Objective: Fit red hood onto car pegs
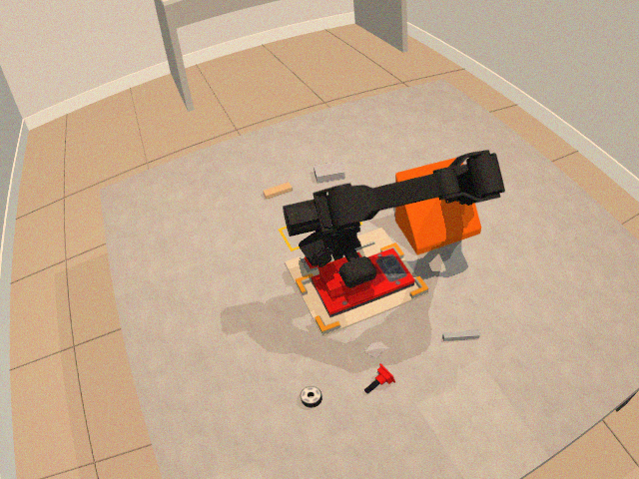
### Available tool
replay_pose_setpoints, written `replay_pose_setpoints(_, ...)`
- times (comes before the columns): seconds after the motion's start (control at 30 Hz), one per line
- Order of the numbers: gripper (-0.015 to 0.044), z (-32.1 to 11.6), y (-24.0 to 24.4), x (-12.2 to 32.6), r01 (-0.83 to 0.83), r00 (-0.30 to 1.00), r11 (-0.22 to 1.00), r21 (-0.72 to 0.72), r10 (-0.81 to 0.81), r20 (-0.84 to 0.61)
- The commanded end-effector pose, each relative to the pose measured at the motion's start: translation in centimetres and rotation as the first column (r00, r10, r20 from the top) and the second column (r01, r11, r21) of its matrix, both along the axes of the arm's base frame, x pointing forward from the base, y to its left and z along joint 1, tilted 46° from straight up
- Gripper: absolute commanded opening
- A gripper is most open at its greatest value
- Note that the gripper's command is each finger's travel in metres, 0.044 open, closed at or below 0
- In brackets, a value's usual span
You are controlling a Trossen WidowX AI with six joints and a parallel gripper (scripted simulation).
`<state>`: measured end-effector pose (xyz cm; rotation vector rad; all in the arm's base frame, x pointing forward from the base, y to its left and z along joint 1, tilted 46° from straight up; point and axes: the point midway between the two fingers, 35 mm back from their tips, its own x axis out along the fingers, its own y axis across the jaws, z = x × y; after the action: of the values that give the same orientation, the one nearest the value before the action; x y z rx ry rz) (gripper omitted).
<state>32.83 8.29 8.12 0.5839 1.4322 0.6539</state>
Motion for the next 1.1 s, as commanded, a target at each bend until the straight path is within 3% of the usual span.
replay_pose_setpoints(0.0,0.0,-0.04,0.14,0.04,0.002,1.0,1.0,0.004,-0.003,0.001)
replay_pose_setpoints(1.07,0.0,-0.88,1.03,0.08,0.003,1.0,1.0,0.005,-0.003,0.001)
